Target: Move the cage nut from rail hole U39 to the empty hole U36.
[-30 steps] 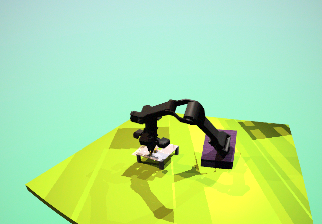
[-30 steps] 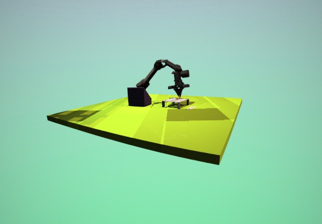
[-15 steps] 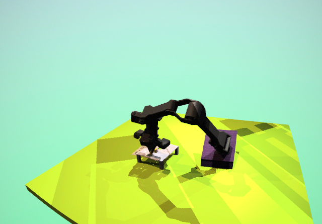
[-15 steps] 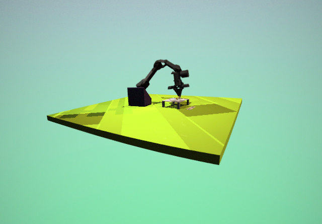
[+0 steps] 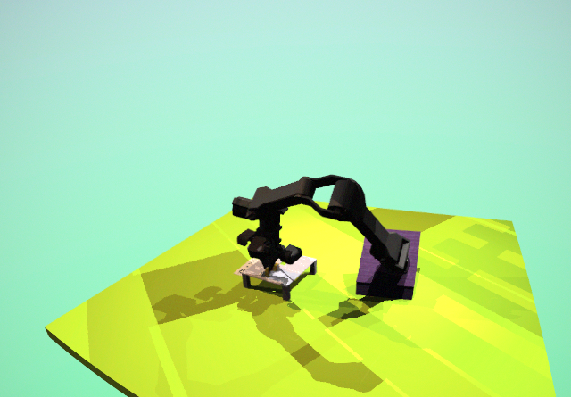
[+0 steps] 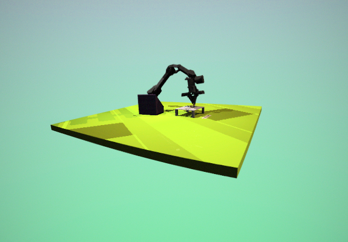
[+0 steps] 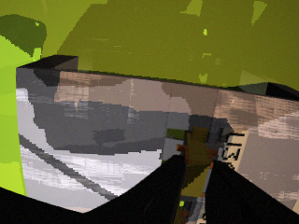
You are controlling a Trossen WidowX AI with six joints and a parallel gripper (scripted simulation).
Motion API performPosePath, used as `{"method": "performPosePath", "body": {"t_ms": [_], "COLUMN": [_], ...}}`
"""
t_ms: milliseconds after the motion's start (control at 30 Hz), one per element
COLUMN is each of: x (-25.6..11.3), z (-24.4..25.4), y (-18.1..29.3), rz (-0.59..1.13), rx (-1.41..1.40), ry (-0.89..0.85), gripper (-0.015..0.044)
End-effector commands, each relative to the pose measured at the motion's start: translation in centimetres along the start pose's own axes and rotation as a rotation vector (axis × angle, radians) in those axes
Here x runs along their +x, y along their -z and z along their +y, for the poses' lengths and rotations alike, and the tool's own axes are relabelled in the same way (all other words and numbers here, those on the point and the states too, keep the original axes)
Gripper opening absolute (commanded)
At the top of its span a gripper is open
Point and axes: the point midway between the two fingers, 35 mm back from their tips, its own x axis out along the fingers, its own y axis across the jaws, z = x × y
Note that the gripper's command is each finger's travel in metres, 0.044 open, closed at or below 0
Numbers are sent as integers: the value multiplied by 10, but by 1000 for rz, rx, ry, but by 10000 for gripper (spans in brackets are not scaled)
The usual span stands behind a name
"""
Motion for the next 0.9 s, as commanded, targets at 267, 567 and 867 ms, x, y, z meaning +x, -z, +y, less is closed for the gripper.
{"method": "performPosePath", "body": {"t_ms": [267,567,867], "x": [-1,-1,0], "z": [-1,-1,0], "y": [1,1,1], "rz": [3,2,2], "rx": [4,4,4], "ry": [4,10,24], "gripper": [26,26,26]}}
